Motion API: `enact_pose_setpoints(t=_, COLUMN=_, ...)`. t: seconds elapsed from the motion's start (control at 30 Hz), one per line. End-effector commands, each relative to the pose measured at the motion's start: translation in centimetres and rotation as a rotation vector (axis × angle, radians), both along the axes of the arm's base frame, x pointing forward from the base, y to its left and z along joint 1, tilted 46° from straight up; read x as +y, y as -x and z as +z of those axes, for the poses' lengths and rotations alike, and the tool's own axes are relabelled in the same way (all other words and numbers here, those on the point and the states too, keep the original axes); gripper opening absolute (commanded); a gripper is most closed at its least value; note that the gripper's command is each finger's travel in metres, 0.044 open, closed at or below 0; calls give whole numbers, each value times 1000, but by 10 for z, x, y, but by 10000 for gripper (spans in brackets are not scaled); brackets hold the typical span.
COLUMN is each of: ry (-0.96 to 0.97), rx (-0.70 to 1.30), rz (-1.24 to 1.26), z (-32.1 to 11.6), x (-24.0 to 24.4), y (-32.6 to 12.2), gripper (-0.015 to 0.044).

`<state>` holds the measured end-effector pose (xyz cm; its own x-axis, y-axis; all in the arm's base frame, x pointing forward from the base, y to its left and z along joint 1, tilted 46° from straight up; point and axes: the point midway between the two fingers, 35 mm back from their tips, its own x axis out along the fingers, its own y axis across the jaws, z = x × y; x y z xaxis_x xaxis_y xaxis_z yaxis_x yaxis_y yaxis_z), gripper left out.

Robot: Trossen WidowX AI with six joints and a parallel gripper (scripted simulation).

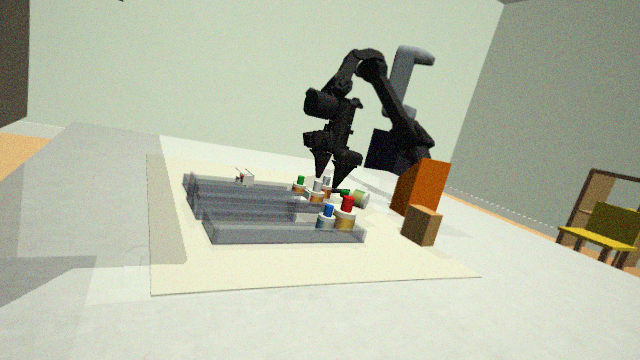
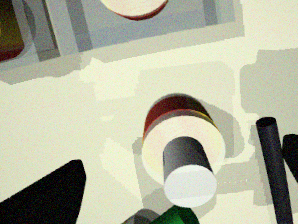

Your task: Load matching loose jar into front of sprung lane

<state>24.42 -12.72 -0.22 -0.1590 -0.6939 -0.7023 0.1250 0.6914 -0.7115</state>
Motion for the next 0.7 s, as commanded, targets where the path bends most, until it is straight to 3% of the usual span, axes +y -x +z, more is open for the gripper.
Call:
enact_pose_setpoints(t=0.0, ry=4, rx=9, rz=3, z=-5, x=-5, y=3, gripper=440)
enact_pose_setpoints(t=0.3, ry=6, rx=9, rz=3, z=-13, x=-14, y=5, gripper=440)
enact_pose_setpoints(t=0.63, ry=6, rx=9, rz=3, z=-13, x=-14, y=5, gripper=178)
enact_pose_setpoints(t=0.67, ry=6, rx=9, rz=3, z=-13, x=-14, y=5, gripper=171)
